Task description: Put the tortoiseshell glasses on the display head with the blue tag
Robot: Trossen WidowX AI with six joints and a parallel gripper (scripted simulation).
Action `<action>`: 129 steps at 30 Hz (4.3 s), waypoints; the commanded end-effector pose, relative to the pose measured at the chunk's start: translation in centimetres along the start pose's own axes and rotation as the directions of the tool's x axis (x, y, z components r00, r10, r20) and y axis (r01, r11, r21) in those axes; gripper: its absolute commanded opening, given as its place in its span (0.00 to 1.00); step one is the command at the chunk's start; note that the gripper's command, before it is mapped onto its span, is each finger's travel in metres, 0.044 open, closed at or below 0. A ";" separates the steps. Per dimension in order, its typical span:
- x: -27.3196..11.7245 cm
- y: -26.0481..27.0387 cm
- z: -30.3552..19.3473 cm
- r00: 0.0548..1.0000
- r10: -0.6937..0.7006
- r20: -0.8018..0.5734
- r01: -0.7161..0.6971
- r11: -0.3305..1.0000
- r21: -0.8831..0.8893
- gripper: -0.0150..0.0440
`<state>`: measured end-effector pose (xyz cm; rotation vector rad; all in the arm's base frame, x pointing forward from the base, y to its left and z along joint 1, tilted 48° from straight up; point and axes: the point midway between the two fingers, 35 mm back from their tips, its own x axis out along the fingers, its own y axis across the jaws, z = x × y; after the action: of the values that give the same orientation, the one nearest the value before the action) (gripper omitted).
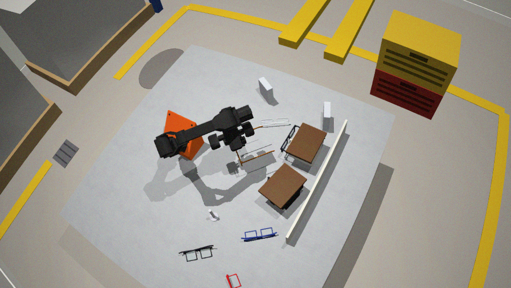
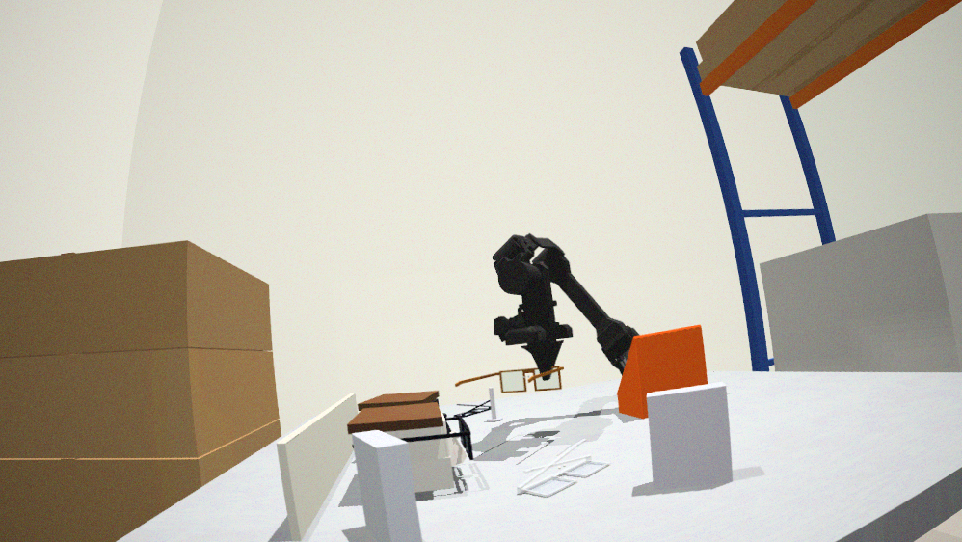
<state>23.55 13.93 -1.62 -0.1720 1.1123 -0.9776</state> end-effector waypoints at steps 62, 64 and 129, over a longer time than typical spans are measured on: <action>1.4 3.9 1.1 1.000 0.000 -0.002 0.002 0.450 0.893 0.25; 1.5 3.9 1.1 1.000 0.000 -0.002 0.002 0.450 0.893 0.25; 4.5 4.7 2.8 1.000 -0.001 -0.001 0.001 0.449 0.893 0.25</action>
<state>28.30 12.46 -5.97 0.7233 0.4456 -1.4587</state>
